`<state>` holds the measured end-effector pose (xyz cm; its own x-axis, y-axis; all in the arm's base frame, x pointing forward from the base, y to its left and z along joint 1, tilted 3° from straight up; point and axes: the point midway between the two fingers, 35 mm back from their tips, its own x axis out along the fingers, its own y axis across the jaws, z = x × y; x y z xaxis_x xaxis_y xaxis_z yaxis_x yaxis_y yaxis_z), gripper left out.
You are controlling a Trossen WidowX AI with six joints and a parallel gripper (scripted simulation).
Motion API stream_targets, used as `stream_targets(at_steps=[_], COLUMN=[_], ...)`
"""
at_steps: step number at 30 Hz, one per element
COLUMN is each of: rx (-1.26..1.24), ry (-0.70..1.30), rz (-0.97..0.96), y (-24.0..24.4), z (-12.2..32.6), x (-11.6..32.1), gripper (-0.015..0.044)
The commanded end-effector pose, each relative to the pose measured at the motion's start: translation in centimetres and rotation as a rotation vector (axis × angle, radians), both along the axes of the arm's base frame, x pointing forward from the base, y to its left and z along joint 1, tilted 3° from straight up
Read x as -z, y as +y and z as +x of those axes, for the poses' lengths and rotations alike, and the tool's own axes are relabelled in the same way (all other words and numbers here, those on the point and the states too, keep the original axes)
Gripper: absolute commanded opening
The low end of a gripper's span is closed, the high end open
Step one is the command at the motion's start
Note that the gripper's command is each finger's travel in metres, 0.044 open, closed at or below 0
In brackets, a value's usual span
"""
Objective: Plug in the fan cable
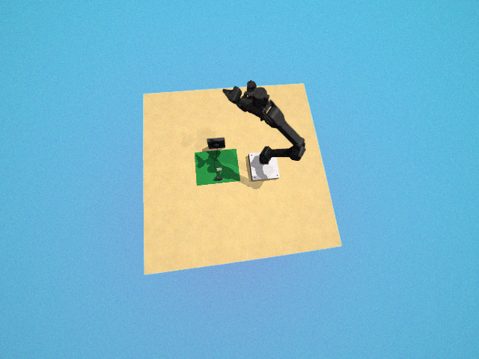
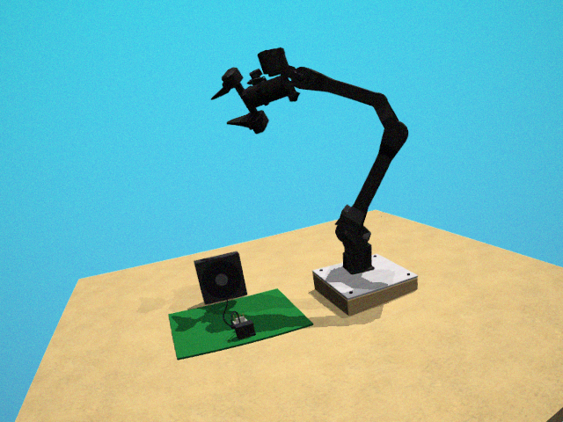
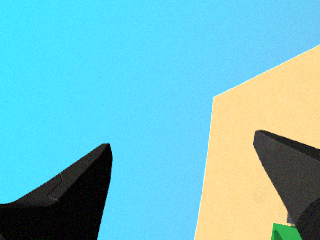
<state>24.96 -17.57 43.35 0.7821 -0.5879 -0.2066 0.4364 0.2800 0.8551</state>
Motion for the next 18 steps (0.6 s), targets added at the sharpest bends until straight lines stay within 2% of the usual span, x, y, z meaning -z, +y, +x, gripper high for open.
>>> stream_targets(at_steps=[1,8,18], rx=[0.0,-0.058,-0.498], ry=[0.0,0.069,0.573], rz=[0.0,0.006,-0.002], y=[0.0,0.5,7.6], z=[0.0,1.7,10.9], x=[0.0,1.4,12.0], gripper=[0.0426,0.044,0.044])
